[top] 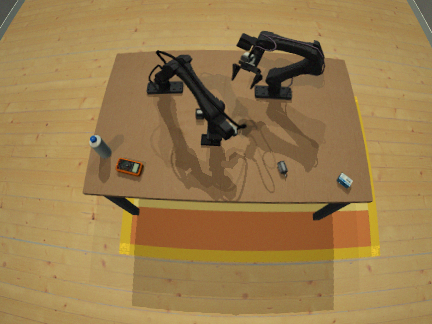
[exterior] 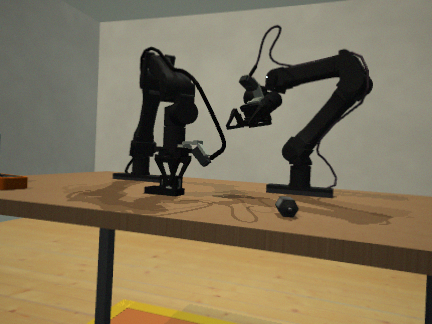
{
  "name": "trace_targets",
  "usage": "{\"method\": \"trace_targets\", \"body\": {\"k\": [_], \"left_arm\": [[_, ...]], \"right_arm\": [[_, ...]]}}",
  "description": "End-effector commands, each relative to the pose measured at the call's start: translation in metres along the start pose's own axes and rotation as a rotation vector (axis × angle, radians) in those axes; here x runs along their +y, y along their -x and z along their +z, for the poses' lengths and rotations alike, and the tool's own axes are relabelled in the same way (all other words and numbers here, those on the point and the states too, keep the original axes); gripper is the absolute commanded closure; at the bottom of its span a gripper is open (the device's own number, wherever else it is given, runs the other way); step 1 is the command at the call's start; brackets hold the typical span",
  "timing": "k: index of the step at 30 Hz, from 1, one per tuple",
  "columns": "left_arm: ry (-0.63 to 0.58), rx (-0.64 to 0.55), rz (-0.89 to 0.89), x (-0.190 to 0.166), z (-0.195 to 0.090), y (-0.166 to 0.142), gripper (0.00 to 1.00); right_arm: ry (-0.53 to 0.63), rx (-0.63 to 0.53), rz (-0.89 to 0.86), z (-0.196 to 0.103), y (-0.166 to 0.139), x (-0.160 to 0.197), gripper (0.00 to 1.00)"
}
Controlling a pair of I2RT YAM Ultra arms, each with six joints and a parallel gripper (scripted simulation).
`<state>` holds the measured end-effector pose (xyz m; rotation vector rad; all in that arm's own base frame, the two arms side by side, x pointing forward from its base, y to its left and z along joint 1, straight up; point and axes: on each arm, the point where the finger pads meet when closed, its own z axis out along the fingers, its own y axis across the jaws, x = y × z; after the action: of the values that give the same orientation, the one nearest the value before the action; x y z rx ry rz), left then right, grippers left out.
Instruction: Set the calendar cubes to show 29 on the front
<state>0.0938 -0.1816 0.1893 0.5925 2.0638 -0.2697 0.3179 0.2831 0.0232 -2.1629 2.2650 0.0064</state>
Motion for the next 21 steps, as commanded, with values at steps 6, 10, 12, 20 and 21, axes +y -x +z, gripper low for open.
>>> {"method": "trace_targets", "body": {"k": [6, 10, 12, 20, 21], "left_arm": [[-0.006, -0.033, -0.024, -0.002, -0.004, 0.012, 0.00], [-0.006, -0.033, -0.024, -0.002, -0.004, 0.012, 0.00], [-0.006, -0.033, -0.024, -0.002, -0.004, 0.012, 0.00], [-0.006, -0.033, -0.024, -0.002, -0.004, 0.012, 0.00], [-0.006, -0.033, -0.024, -0.002, -0.004, 0.012, 0.00]], "right_arm": [[0.004, -0.017, 0.010, -0.007, 0.003, -0.001, 0.65], [0.004, -0.017, 0.010, -0.007, 0.003, -0.001, 0.36], [-0.010, -0.030, 0.012, -0.015, 0.005, -0.001, 0.36], [-0.034, -0.056, 0.006, -0.030, 0.010, 0.001, 0.36], [-0.034, -0.056, 0.006, -0.030, 0.010, 0.001, 0.36]]}}
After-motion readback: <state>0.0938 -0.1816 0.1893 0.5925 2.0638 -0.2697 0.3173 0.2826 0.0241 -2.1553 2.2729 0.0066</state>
